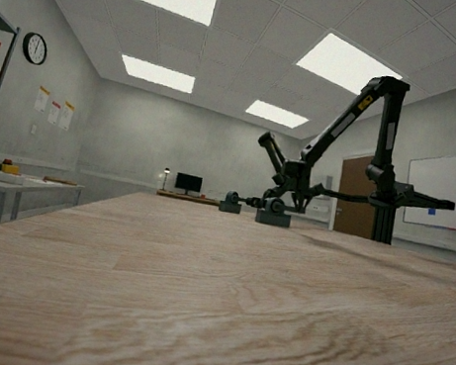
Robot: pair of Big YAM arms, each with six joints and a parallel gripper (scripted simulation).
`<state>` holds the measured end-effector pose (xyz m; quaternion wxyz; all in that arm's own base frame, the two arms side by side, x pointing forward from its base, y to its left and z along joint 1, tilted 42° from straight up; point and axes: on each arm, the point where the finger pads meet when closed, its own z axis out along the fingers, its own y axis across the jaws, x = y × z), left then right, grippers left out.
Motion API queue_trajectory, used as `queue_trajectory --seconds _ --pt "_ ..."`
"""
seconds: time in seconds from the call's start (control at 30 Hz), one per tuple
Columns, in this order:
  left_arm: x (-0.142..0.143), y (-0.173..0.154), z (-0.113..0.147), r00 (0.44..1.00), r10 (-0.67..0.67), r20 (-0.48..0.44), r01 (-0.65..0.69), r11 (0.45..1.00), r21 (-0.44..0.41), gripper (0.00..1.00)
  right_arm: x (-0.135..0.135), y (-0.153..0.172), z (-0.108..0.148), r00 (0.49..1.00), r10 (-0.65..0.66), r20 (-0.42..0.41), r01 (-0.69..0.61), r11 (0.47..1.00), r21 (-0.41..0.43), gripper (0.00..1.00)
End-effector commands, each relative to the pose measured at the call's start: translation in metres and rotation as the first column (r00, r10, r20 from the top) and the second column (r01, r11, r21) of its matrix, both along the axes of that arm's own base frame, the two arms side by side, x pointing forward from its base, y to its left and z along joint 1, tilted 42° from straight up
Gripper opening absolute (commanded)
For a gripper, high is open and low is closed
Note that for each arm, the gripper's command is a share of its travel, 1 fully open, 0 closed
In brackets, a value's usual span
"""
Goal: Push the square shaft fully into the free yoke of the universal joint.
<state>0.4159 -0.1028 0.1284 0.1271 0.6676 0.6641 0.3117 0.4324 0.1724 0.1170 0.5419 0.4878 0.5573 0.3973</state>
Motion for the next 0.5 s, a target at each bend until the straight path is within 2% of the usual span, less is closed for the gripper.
queue_trajectory --seconds 0.0,0.47 --pt "0.008 -0.024 -0.004 1.0 -0.022 -0.009 0.022 1.0 -0.019 0.18 -0.003 0.0 0.007 1.0 0.004 0.013 -0.005 1.0 0.012 0.47" --pt "0.008 -0.036 -0.007 1.0 -0.022 -0.011 0.022 1.0 -0.018 0.18 -0.003 0.0 0.002 1.0 0.004 0.002 -0.004 1.0 0.005 0.47"
